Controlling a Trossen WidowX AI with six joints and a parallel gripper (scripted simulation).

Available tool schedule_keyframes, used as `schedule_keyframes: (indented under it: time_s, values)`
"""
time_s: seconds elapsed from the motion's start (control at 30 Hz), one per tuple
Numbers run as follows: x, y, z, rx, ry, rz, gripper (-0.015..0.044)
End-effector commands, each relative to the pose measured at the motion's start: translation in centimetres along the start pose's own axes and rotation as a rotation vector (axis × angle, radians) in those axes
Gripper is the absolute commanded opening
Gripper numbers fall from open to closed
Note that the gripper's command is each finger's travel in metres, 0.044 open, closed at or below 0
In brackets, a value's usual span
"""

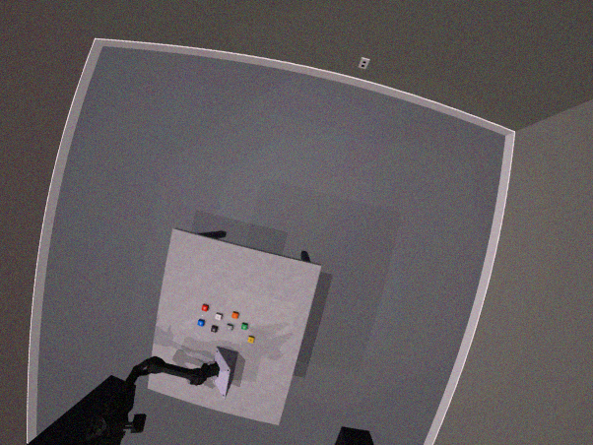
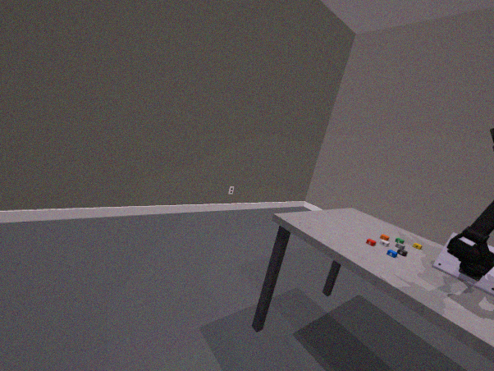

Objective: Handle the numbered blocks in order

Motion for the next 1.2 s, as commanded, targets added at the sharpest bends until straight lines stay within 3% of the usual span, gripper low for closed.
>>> schedule_keyframes:
  time_s: [0.0, 0.3, 0.6, 0.9, 1.17]
  values:
    - [-0.2, 0.1, 0.2, 0.002, -0.004, 0.005, 0.0400]
    - [-8.8, 2.7, 8.6, 0.161, -0.256, -0.109, 0.0400]
    - [-19.4, 1.3, 15.5, 0.468, -0.493, -0.334, 0.0400]
    - [-29.2, -3.0, 19.0, 0.862, -0.624, -0.547, 0.0400]
    - [-37.6, -8.3, 19.3, 1.306, -0.641, -0.716, 0.0400]
Point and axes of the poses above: the point midway between the two fingers, 35 mm back from their tips, its own z axis out along the fingers, its own x axis across the jaws, y = z × x, the point moved 3 cm from there along -z, back along the fingers, and after that the axes turned 8 degrees about z, right-handed, at the moved point
